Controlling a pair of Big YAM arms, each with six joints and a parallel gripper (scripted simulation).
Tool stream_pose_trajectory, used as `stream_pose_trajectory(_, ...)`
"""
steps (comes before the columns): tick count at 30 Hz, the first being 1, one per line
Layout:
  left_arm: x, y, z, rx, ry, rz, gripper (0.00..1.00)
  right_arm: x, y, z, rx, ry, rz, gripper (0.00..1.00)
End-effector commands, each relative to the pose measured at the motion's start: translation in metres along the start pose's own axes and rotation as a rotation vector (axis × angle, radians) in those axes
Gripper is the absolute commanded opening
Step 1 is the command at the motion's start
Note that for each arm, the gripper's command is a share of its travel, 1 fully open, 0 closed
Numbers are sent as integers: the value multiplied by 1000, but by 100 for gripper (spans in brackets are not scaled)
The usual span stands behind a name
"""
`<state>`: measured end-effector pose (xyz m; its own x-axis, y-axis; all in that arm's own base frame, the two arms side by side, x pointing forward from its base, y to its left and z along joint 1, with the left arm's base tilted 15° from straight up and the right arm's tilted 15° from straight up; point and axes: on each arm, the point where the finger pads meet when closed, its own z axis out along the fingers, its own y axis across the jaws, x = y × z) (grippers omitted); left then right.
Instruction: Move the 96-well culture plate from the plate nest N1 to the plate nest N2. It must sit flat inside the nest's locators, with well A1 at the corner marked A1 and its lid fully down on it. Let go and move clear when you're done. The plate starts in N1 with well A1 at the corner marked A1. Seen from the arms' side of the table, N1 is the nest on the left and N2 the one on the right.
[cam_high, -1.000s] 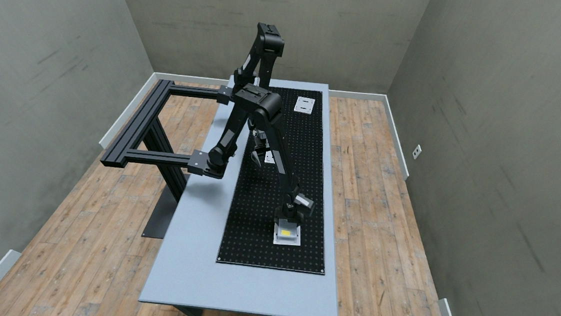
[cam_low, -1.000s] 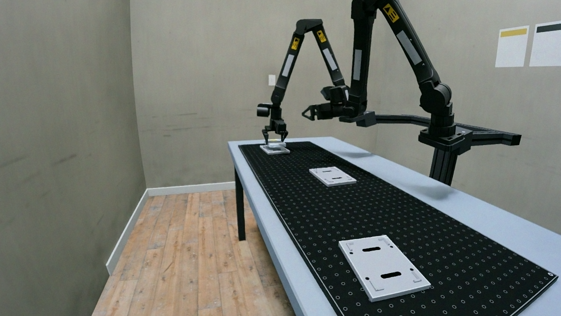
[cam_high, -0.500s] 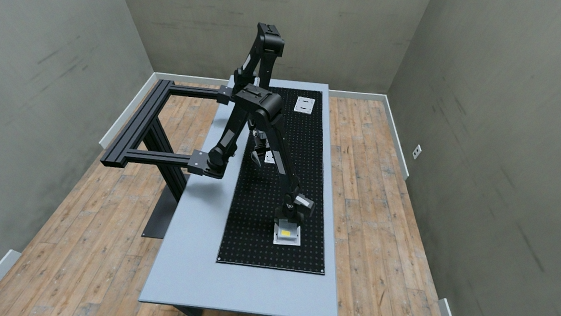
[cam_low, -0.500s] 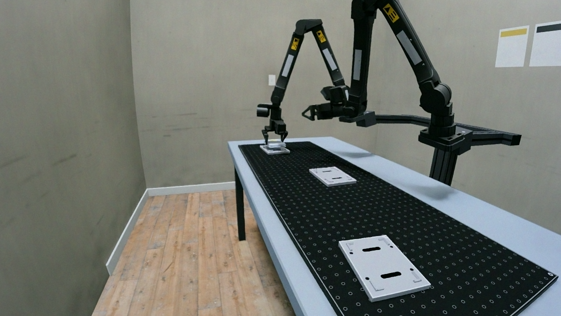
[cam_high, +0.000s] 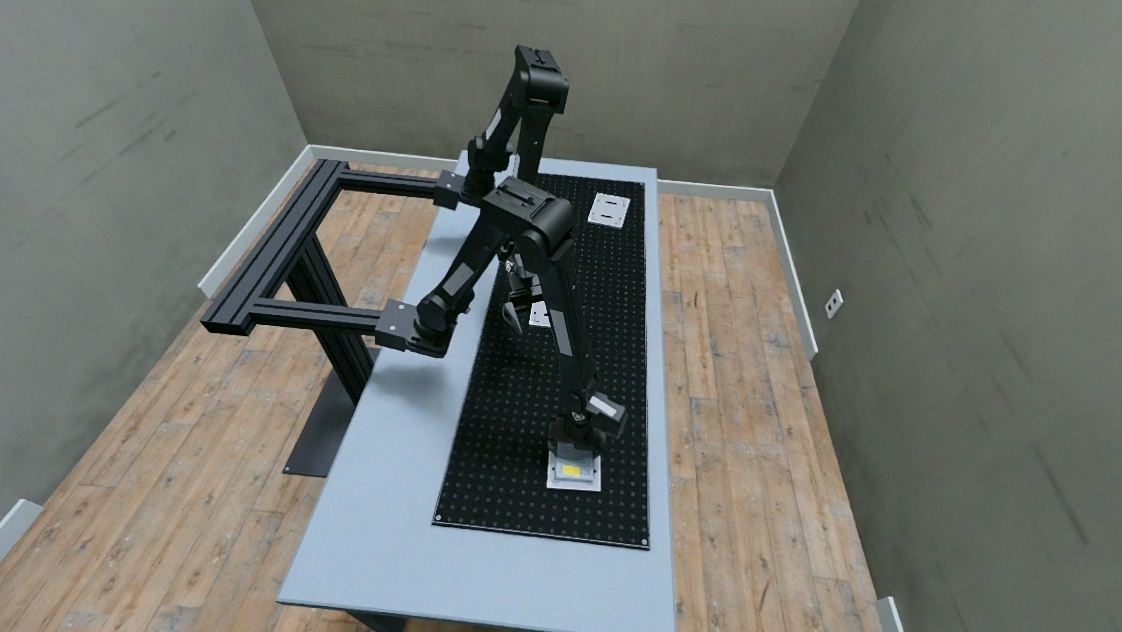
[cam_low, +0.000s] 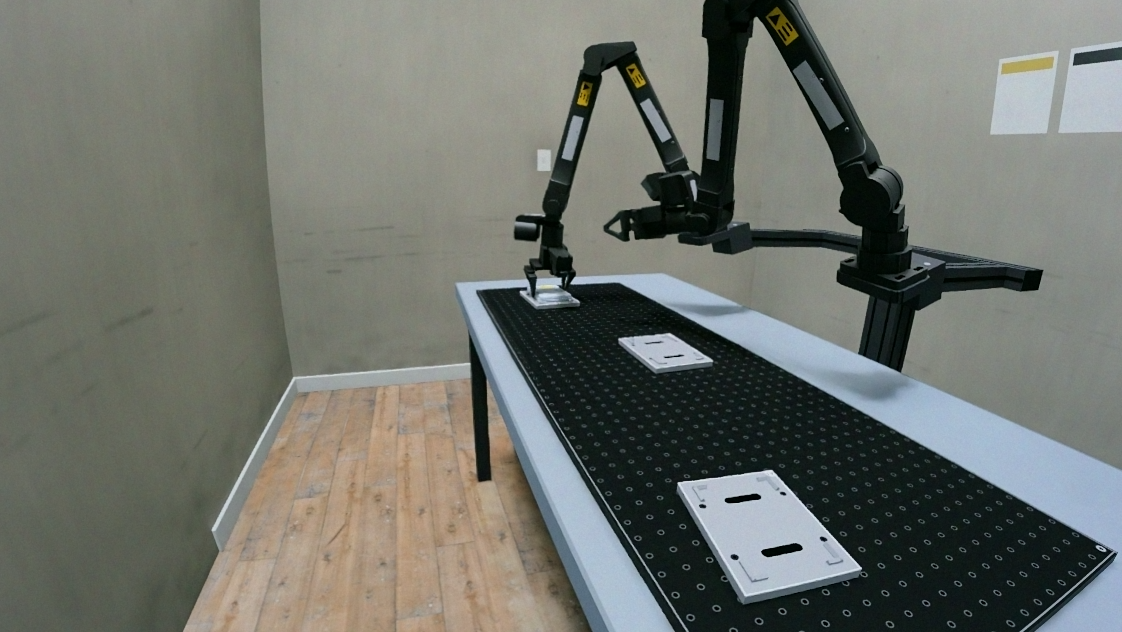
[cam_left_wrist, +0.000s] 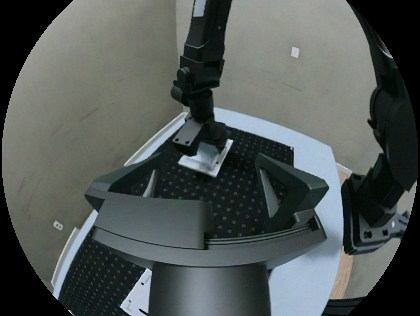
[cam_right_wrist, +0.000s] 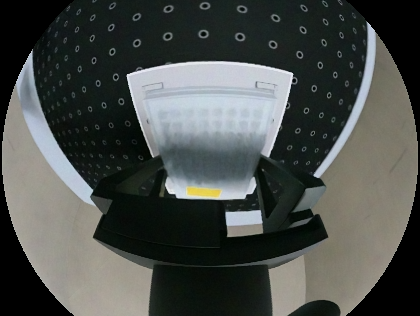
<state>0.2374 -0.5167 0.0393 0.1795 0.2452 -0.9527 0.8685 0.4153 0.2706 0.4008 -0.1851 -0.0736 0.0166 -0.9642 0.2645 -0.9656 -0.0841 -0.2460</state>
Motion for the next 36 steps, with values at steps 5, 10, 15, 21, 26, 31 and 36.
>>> stream_pose_trajectory(5, -19, 9, 10, -23, -52, -14, 100, 10, -13, -3, 17, 8, -10, 100)
stream_pose_trajectory(10, -19, 9, 10, -23, -52, -14, 100, -3, -19, -14, 14, 3, -2, 100)
stream_pose_trajectory(15, -19, 9, 10, -23, -52, -14, 100, -5, -18, -19, 10, 2, -3, 100)
stream_pose_trajectory(21, -19, 9, 10, -23, -52, -14, 100, -6, -9, -31, -2, -2, 2, 100)
stream_pose_trajectory(26, -19, 9, 10, -23, -52, -14, 100, -4, 10, -52, -6, -3, 5, 100)
stream_pose_trajectory(31, -19, 9, 10, -23, -52, -14, 100, -5, 6, -76, 4, -5, 29, 100)
stream_pose_trajectory(36, -19, 9, 10, -23, -52, -14, 100, 4, 10, -77, 19, -58, 219, 100)
